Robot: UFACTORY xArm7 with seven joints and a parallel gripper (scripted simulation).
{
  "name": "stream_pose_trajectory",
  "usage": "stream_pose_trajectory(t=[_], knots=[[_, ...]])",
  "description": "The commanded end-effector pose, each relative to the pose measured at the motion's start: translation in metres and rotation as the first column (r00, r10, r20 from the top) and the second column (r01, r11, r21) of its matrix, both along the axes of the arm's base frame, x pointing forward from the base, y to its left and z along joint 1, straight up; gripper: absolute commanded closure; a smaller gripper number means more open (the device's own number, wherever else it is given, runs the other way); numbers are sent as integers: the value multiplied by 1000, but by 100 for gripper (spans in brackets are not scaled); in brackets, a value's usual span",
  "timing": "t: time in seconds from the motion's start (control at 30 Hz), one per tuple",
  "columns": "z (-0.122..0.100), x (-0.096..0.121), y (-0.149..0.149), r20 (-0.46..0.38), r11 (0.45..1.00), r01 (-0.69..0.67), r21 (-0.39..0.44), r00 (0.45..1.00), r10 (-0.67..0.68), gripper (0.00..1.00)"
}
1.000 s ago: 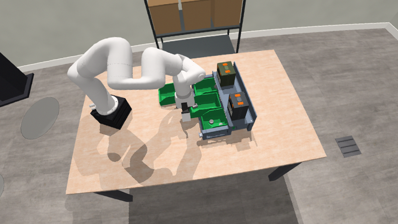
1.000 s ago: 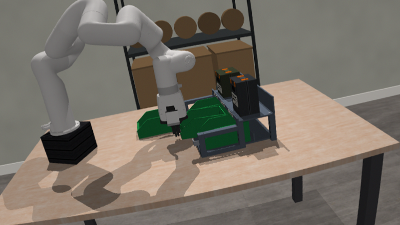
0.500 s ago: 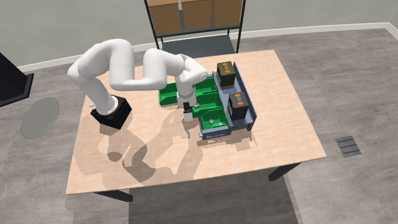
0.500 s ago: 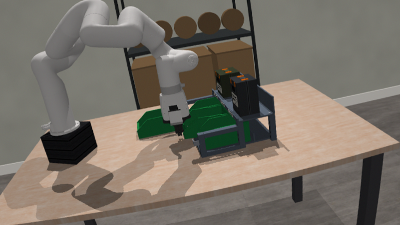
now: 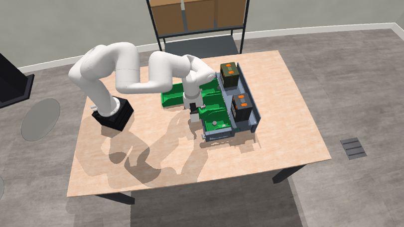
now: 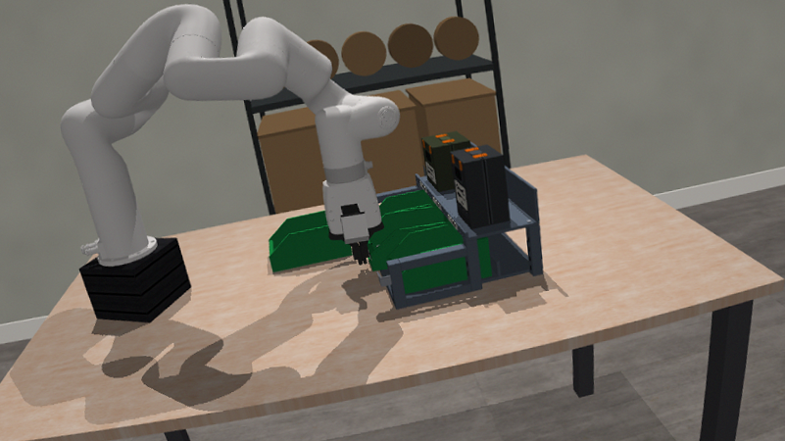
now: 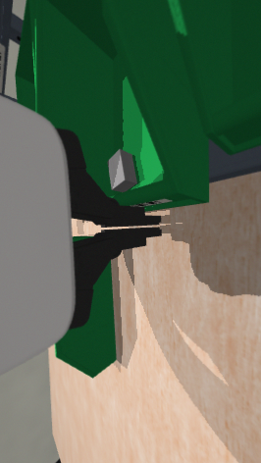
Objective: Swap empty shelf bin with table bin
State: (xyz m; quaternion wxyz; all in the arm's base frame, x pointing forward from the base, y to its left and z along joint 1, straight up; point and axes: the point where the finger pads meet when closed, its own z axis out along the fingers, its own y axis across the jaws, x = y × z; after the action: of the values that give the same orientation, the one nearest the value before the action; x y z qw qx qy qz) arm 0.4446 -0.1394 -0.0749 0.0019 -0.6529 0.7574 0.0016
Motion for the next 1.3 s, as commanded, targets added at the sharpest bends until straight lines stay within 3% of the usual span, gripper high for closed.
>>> stream_pose_trajectory(t=[0.0, 0.57, 1.27], knots=[[2, 8, -1, 2, 1000, 0, -1, 1000, 0, 100], [2, 27, -4, 2, 1000, 0, -1, 1000, 0, 100], [2, 34, -5, 2, 1000, 0, -1, 1000, 0, 100]])
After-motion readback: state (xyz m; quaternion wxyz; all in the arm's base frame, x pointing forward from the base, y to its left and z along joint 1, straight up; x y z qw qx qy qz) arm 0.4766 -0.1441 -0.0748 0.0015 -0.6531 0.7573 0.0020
